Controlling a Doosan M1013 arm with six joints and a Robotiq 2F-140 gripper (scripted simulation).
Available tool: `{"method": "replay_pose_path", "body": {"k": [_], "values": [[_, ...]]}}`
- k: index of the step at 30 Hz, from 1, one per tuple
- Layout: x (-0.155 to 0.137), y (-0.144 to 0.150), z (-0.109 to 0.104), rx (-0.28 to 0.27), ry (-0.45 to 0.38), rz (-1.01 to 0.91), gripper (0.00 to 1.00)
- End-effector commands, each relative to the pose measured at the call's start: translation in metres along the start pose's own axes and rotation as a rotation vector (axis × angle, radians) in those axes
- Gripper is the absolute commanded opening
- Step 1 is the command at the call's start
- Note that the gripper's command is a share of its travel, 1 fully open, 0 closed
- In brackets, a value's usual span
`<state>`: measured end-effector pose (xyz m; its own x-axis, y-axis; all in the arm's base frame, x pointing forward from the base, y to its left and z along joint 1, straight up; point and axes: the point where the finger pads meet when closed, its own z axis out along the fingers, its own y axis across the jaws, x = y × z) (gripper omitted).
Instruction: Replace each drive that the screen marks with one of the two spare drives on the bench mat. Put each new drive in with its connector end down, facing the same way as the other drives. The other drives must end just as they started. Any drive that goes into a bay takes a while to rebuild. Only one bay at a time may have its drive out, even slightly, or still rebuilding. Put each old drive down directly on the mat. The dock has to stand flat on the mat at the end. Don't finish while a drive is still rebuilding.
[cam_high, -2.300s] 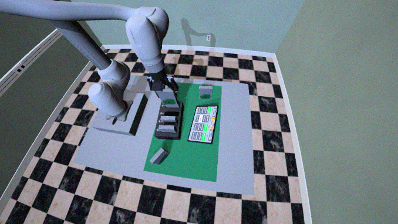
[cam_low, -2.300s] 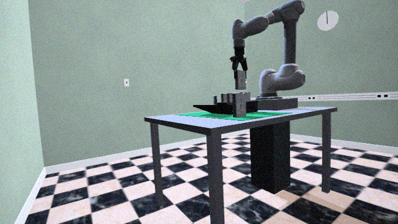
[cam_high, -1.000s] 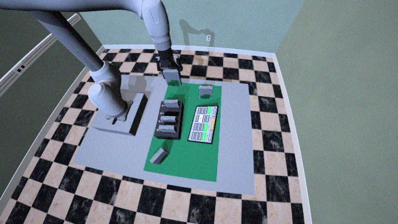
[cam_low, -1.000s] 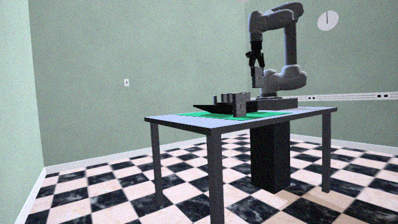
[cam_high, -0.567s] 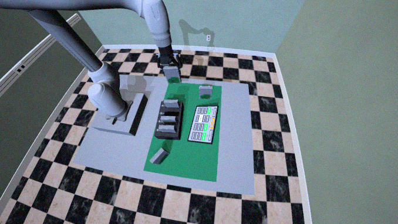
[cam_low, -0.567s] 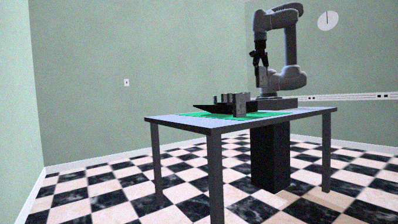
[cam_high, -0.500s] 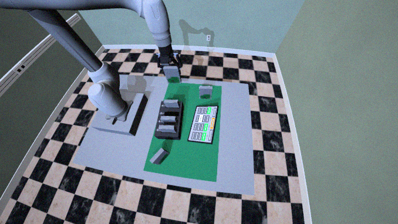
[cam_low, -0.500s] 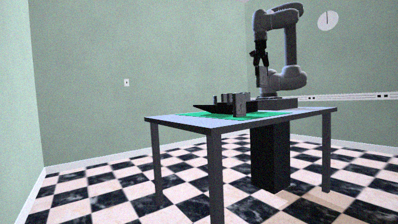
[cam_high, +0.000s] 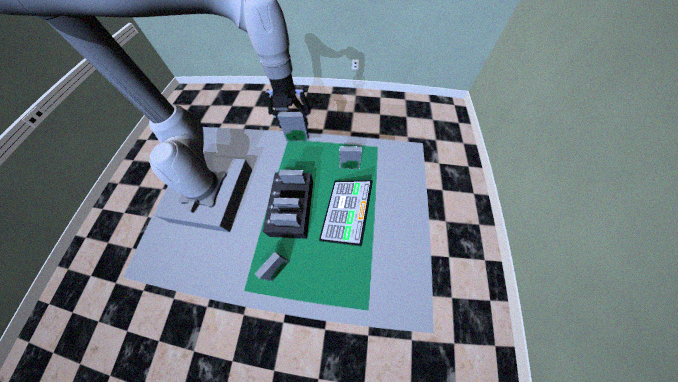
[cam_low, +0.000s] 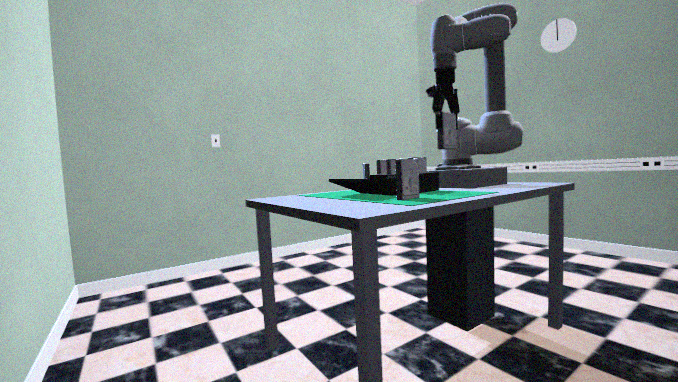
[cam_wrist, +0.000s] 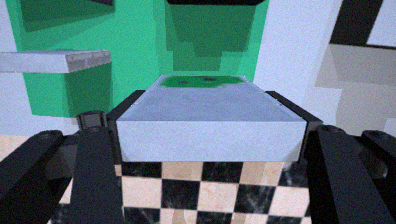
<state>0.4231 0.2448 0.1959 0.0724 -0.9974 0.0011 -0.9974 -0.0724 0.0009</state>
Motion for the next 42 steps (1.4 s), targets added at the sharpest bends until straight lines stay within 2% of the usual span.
{"method": "replay_pose_path", "body": {"k": [1, 13, 28, 42], "values": [[0.000, 0.000, 0.000, 0.001, -0.001, 0.000, 0.10], [0.000, 0.000, 0.005, 0.001, -0.001, 0.000, 0.10], [0.000, 0.000, 0.027, 0.001, -0.001, 0.000, 0.10], [0.000, 0.000, 0.070, 0.001, -0.001, 0.000, 0.10]]}}
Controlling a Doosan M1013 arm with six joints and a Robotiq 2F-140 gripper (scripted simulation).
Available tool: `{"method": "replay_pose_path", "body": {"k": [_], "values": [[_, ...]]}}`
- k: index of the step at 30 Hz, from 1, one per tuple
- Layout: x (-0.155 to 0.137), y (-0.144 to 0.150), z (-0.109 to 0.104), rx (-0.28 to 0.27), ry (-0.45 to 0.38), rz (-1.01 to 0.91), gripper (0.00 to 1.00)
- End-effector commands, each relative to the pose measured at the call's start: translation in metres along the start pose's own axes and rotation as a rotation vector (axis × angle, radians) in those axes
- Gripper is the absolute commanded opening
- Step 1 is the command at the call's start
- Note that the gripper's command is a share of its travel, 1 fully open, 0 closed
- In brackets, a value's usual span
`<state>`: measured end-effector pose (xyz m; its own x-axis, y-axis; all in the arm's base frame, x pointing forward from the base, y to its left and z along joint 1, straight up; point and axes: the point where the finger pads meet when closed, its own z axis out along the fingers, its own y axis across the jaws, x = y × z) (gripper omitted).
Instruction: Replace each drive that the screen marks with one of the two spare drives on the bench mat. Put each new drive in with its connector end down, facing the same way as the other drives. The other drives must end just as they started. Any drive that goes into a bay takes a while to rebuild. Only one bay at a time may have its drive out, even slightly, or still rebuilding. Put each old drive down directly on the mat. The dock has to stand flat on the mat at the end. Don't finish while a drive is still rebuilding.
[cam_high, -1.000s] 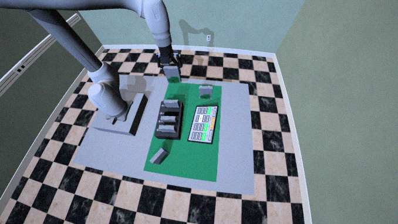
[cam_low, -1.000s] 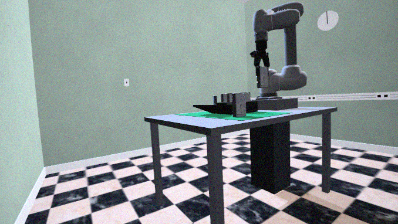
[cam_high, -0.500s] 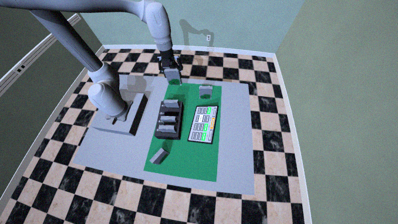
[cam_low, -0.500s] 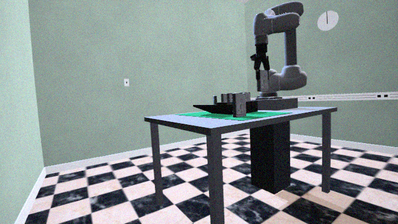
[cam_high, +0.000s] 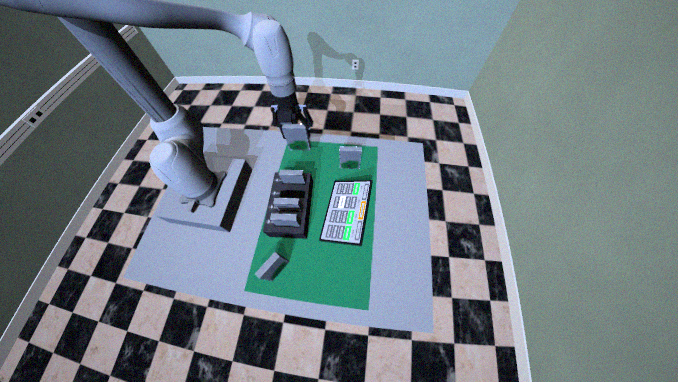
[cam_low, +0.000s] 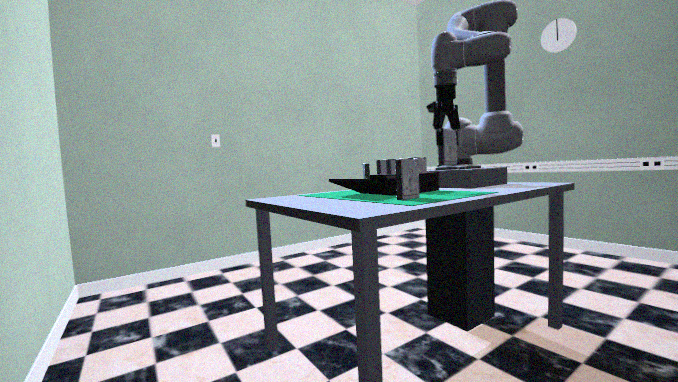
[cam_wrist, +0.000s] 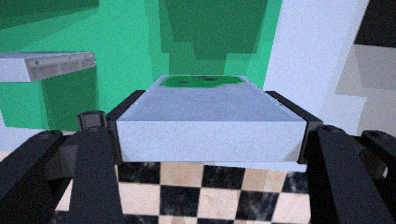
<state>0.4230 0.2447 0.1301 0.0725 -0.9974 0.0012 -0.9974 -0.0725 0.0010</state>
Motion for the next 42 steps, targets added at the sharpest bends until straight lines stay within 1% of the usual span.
{"method": "replay_pose_path", "body": {"k": [1, 3, 18, 20, 33, 42], "values": [[0.000, 0.000, 0.007, 0.001, -0.001, 0.000, 0.10], [0.000, 0.000, 0.007, 0.001, -0.001, 0.000, 0.10], [0.000, 0.000, 0.055, 0.001, -0.001, 0.000, 0.10], [0.000, 0.000, 0.055, 0.001, -0.001, 0.000, 0.10], [0.000, -0.001, 0.080, 0.001, -0.001, 0.000, 0.10], [0.000, -0.001, 0.087, 0.001, -0.001, 0.000, 0.10]]}}
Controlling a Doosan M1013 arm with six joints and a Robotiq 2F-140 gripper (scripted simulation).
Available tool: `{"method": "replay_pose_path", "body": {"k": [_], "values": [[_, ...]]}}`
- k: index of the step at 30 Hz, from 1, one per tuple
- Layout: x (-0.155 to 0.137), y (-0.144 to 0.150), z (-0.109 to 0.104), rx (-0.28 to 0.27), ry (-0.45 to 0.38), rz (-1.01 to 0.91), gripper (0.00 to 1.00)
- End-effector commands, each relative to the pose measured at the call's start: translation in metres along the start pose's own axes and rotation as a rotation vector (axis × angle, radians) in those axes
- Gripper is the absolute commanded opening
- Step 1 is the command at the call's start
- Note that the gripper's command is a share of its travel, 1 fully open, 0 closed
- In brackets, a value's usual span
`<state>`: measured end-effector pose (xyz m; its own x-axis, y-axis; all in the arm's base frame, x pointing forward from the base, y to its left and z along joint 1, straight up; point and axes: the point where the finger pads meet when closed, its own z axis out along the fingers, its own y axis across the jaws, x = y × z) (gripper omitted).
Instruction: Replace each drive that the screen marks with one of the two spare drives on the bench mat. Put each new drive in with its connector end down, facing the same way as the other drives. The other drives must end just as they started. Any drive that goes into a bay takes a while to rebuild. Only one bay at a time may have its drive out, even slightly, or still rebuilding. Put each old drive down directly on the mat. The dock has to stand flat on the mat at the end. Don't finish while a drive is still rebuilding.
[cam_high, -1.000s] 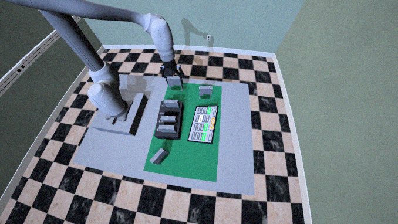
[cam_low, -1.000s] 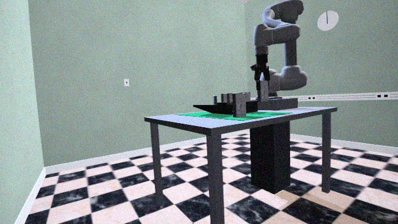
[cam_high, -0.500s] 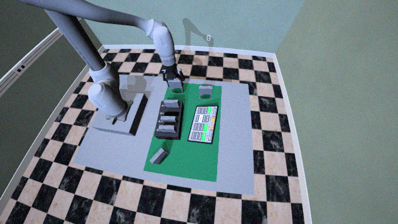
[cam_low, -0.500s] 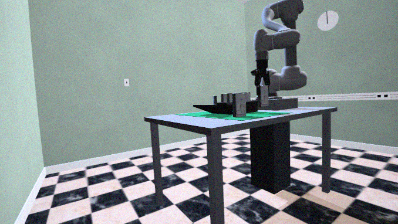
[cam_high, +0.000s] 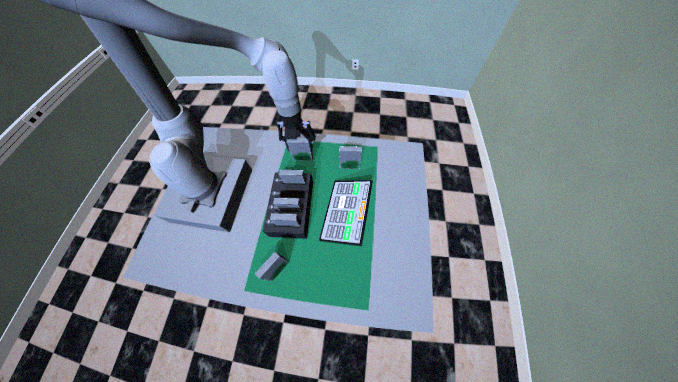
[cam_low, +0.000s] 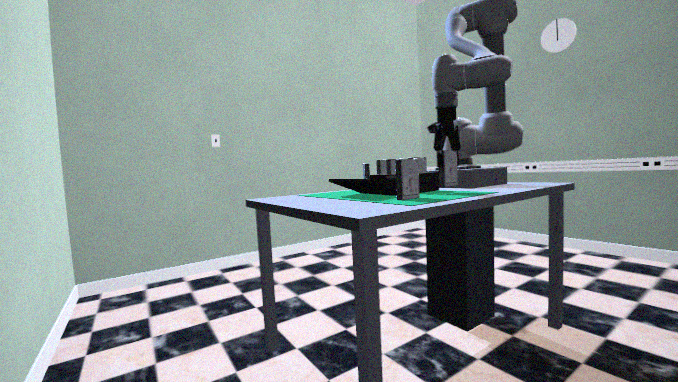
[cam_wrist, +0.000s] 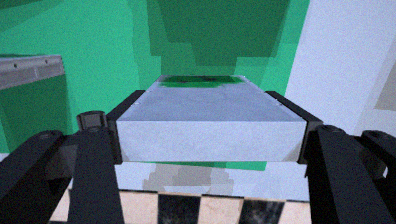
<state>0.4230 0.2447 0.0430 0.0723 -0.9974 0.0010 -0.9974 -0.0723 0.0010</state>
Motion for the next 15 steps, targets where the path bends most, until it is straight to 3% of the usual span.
{"method": "replay_pose_path", "body": {"k": [1, 15], "values": [[-0.0002, -0.0004, 0.0010, 0.001, -0.001, 0.000, 0.10], [-0.0002, -0.0004, 0.0036, 0.001, -0.001, 0.000, 0.10]]}}
